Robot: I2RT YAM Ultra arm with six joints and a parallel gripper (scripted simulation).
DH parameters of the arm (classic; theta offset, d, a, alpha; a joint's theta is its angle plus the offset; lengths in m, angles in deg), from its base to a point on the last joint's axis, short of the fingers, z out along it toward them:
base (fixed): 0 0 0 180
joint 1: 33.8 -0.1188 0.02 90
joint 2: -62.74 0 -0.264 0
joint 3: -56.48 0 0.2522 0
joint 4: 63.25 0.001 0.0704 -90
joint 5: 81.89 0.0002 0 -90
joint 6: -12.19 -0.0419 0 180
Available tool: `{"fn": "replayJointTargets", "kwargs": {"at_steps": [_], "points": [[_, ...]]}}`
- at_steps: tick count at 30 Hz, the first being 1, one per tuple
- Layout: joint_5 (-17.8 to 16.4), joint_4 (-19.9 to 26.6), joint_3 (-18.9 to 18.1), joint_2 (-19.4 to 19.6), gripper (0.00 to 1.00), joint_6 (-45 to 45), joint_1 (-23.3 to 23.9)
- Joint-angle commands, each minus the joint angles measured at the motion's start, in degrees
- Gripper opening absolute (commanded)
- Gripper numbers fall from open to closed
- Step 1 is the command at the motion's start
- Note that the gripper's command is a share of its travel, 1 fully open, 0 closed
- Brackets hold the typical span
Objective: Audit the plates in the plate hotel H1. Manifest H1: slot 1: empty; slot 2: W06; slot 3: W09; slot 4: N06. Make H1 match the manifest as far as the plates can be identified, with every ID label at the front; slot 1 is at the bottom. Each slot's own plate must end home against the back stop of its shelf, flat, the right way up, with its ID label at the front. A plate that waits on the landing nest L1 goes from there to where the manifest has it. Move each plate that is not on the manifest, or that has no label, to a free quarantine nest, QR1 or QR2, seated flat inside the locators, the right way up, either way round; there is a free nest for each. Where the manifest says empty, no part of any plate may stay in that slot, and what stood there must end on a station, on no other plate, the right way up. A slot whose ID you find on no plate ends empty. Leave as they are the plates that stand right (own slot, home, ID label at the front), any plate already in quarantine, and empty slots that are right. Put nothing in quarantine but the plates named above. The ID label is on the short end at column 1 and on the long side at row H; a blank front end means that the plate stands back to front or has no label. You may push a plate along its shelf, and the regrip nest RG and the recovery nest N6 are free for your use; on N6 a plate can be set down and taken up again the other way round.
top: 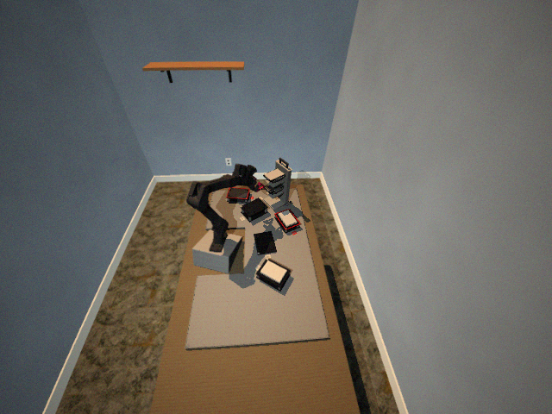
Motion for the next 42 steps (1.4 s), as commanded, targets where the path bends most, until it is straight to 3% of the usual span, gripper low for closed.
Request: {"fn": "replayJointTargets", "kwargs": {"at_steps": [1,14,34,42], "points": [[0.1,-0.7,-0.4,-0.4,1.0,0.1,0.1],[0.1,-0.7,-0.4,-0.4,1.0,0.1,0.1],[3.7,2.8,3.8,-7.2,1.0,-1.1,-3.9],[4.5,-1.4,7.0,-5.9,1.0,-1.3,-4.7]]}}
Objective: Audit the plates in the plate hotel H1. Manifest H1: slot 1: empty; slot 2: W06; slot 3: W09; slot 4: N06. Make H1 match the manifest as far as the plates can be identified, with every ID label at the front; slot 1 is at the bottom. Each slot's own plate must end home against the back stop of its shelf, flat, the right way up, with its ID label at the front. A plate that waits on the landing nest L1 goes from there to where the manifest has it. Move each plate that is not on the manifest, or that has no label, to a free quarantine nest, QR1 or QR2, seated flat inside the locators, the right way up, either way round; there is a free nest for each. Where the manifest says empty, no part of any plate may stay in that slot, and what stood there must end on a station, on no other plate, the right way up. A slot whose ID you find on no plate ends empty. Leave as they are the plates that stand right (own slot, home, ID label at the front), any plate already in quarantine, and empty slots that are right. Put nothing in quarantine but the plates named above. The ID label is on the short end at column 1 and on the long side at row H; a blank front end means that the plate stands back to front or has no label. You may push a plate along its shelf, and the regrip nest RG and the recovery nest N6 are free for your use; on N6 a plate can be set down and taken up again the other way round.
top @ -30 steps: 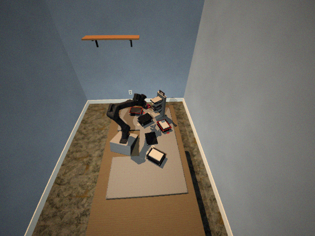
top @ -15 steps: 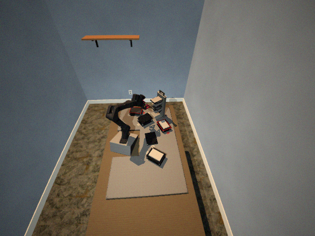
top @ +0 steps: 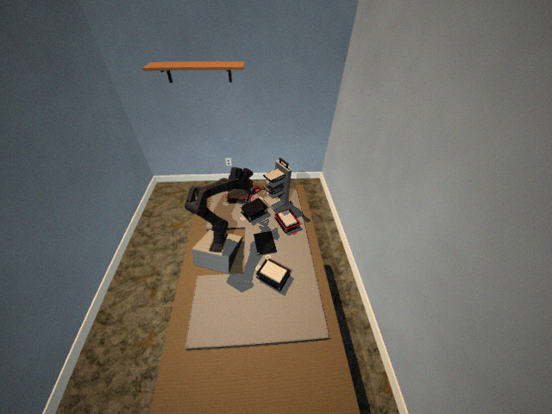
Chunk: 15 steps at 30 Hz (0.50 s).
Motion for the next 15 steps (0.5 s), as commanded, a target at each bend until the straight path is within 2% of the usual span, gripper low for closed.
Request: {"fn": "replayJointTargets", "kwargs": {"at_steps": [1,7,9,10,11,15], "points": [[1.0,-2.2,1.3,0.5,1.0,-0.5,-0.7],[1.5,-4.5,3.4,0.8,1.0,-0.6,-1.1],[1.5,-4.5,3.4,0.8,1.0,-0.6,-1.1],[1.6,-4.9,1.9,0.6,1.0,-0.5,-0.9],[1.6,-5.3,4.1,0.5,1.0,-0.6,-1.2],[1.9,-6.8,5.5,1.4,1.0,-0.7,-1.6]]}}
